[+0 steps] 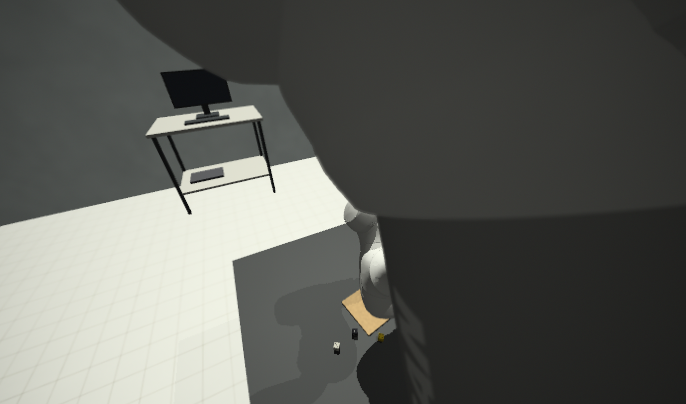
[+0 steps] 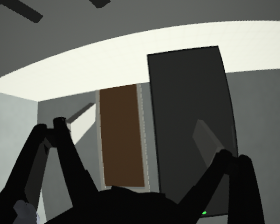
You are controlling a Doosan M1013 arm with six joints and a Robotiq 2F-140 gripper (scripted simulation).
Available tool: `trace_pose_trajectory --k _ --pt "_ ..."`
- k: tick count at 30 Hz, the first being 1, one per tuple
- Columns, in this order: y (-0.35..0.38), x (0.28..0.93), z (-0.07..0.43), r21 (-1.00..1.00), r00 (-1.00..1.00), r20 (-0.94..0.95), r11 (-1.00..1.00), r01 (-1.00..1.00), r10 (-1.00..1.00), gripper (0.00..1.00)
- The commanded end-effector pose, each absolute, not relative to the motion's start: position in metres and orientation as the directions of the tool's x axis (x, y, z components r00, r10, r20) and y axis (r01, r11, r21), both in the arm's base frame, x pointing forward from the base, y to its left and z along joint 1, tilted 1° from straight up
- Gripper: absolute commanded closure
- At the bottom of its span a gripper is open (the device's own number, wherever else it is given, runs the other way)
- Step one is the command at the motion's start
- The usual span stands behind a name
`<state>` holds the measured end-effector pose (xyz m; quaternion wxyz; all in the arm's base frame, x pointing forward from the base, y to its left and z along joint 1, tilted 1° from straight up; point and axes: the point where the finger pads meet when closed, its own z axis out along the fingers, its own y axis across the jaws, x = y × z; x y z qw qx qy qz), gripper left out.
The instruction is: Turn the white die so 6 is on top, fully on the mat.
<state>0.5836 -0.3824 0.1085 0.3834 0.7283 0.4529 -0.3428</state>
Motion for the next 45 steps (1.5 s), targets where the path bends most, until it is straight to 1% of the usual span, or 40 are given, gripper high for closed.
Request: trace_pose_trajectory --k 1,20,24,26,32,34,36,39,45 --pt "-0.382 0.584 0.109 0.248 0.355 -0.847 -0.296 0.922 0.397 0.0" --pt "-0.378 0.579 0.106 0.257 0.374 -0.834 -0.315 0.913 0.404 0.0" --pt "-0.343 0.553 0.09 0.307 0.509 -0.74 -0.452 0.838 0.439 0.0" --pt "-0.336 0.548 0.087 0.315 0.536 -0.719 -0.48 0.819 0.443 0.0" --pt "-0.284 0.523 0.07 0.339 0.694 -0.575 -0.646 0.684 0.433 0.0" --pt "-0.284 0.523 0.07 0.339 0.694 -0.575 -0.646 0.684 0.433 0.0" --pt "-0.254 0.513 0.063 0.335 0.771 -0.491 -0.728 0.597 0.406 0.0" --pt "-0.238 0.509 0.06 0.328 0.807 -0.447 -0.769 0.549 0.386 0.0" --pt "-0.179 0.499 0.054 0.276 0.914 -0.291 -0.889 0.365 0.284 0.0"
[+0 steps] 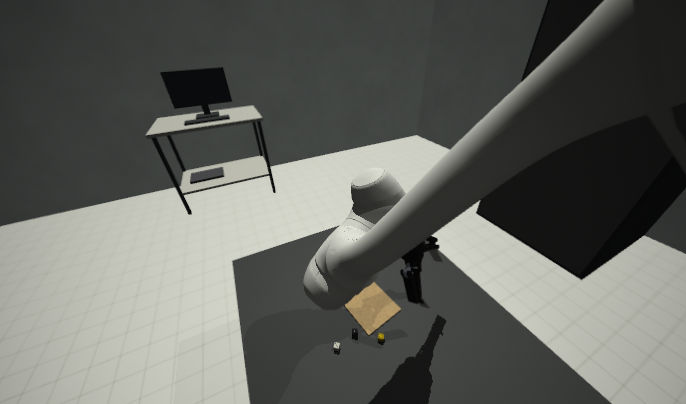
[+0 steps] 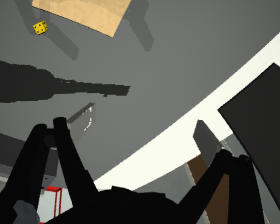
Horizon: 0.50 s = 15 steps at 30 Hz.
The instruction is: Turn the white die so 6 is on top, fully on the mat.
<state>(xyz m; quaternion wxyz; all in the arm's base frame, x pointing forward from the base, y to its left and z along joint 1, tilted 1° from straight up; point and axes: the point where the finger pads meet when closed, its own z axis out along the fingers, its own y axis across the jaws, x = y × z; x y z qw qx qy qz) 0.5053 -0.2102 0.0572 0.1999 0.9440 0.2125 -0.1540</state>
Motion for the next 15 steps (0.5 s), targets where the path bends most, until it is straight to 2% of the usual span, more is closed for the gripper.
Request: trace_pose_trajectory --k 1,3,6,7,15 --pt "-0.178 0.499 0.054 0.275 0.915 -0.289 -0.891 0.362 0.282 0.0" --pt "-0.153 0.498 0.054 0.241 0.948 -0.226 -0.93 0.279 0.226 0.0" --pt "-0.15 0.498 0.054 0.235 0.952 -0.218 -0.934 0.267 0.218 0.0" --pt "-0.124 0.498 0.055 0.191 0.976 -0.155 -0.965 0.179 0.15 0.0" --pt "-0.067 0.503 0.064 0.066 0.999 -0.035 -0.998 -0.021 -0.024 0.0"
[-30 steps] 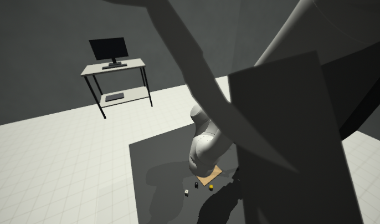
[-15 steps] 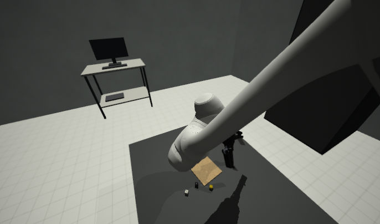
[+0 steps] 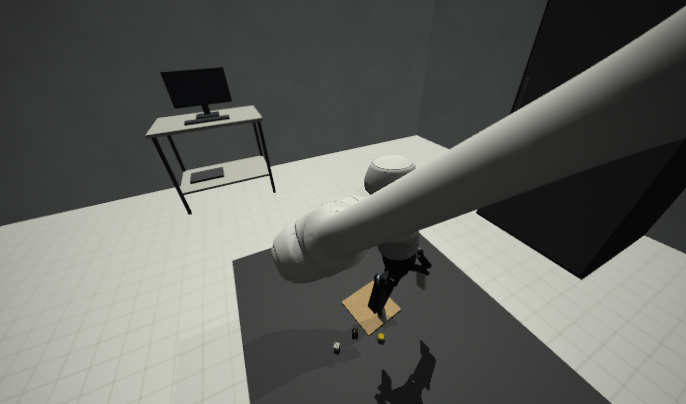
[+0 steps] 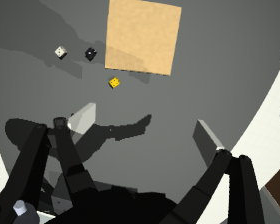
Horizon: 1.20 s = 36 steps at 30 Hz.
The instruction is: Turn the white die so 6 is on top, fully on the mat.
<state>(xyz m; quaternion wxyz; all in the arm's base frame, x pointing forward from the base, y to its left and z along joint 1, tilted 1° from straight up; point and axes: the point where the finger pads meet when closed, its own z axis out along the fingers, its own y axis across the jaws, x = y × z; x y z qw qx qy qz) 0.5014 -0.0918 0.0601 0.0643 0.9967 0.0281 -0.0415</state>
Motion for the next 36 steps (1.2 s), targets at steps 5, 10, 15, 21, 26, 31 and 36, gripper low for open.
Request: trace_pose_trajectory --k 5,10,15,21,26,31,36 --pt "-0.043 0.507 0.07 0.001 0.994 0.009 -0.994 -0.109 -0.109 0.0" --pt "-0.043 0.507 0.07 0.001 0.994 0.009 -0.994 -0.109 -0.109 0.0" --pt "-0.043 0.507 0.07 0.001 0.994 0.009 -0.994 -0.109 -0.109 0.0" --pt "-0.043 0.507 0.068 0.001 0.994 0.009 -0.994 -0.109 -0.109 0.0" --pt "-0.043 0.507 0.058 0.001 0.994 0.01 -0.994 -0.108 -0.108 0.0" --pt "-0.043 0.507 0.025 0.001 0.994 0.01 -0.994 -0.108 -0.108 0.0" --pt "-0.042 0.507 -0.01 0.001 0.994 0.01 -0.994 -0.108 -0.108 0.0"
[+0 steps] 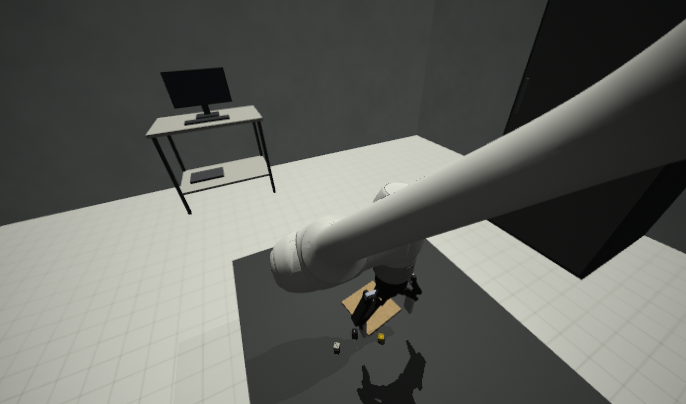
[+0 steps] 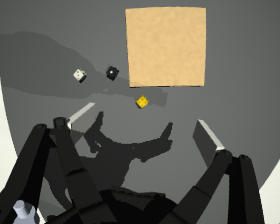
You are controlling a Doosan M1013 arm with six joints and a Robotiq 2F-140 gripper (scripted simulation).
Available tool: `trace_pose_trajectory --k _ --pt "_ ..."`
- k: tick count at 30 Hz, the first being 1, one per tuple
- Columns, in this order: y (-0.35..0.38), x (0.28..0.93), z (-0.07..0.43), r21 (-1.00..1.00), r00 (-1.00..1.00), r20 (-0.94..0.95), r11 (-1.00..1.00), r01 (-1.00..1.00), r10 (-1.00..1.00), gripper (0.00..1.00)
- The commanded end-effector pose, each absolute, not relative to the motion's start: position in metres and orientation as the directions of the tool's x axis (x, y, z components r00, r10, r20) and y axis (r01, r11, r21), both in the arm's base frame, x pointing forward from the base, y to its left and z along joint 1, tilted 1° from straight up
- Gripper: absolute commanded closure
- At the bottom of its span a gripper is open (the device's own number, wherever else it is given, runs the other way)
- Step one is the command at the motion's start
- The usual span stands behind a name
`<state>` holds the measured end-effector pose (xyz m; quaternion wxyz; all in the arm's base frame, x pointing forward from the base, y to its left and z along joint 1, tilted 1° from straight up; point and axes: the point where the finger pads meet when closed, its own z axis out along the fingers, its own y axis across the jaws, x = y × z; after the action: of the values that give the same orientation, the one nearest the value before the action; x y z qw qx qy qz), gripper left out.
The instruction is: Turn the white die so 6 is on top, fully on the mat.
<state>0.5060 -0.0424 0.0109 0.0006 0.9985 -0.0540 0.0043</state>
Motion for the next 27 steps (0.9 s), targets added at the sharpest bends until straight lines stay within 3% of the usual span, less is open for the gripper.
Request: trace_pose_trajectory --k 1,27 --pt "-0.042 0.507 -0.016 0.001 0.994 0.01 -0.994 -0.108 -0.108 0.0" --pt "-0.042 0.508 -0.029 0.001 0.994 0.01 -0.994 -0.108 -0.108 0.0"
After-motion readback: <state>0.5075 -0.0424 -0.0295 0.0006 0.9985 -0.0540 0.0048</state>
